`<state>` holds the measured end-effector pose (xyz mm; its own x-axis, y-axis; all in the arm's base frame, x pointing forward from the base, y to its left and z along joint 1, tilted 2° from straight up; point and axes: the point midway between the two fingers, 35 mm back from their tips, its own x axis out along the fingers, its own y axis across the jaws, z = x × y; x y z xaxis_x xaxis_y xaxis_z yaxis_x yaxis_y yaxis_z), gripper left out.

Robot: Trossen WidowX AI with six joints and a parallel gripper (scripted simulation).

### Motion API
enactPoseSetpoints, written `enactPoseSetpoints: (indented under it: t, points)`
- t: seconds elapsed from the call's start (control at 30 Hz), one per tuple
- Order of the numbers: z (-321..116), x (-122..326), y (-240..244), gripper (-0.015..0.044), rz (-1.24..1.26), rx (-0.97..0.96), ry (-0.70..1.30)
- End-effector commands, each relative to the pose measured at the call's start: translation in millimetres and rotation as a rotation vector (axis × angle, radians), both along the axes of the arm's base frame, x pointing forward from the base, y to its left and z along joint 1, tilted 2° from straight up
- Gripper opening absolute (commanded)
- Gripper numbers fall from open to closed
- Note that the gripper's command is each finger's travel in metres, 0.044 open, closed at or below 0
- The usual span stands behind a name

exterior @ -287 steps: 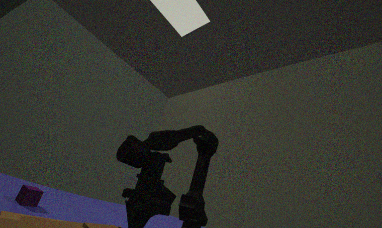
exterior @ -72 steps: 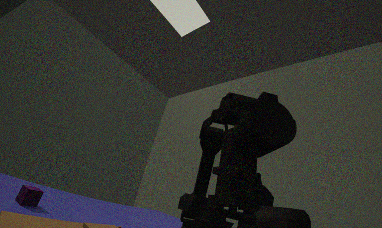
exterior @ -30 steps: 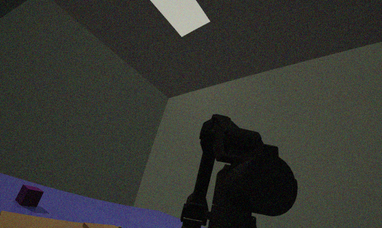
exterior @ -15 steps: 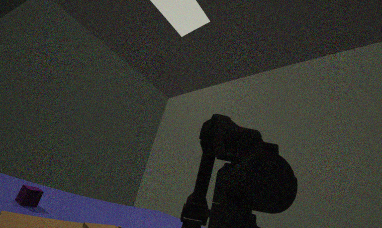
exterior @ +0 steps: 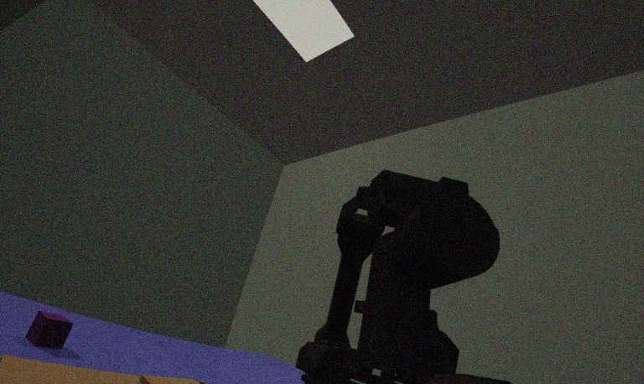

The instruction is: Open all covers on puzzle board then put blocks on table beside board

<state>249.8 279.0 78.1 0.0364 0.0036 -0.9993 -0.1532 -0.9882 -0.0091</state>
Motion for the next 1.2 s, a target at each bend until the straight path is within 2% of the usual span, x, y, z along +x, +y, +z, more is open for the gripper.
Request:
enactPoseSetpoints:
  t: [0.0, 0.2, 0.3, 0.77, 1.17]
  points:
    - [15.0, -0.2, -0.5, 0.044, -0.003, 0.001, -0.006]
    - [29.5, -1.7, -1.9, 0.044, -0.002, 0.0, -0.007]
    - [30.1, 2.7, -9.5, 0.0361, -0.121, 0.004, -0.007]
    - [33.6, 34.2, -84.8, 0.0, -1.287, 0.048, -0.007]
    - [34.3, 45.5, -152.8, 0.0, -2.355, 0.093, -0.009]
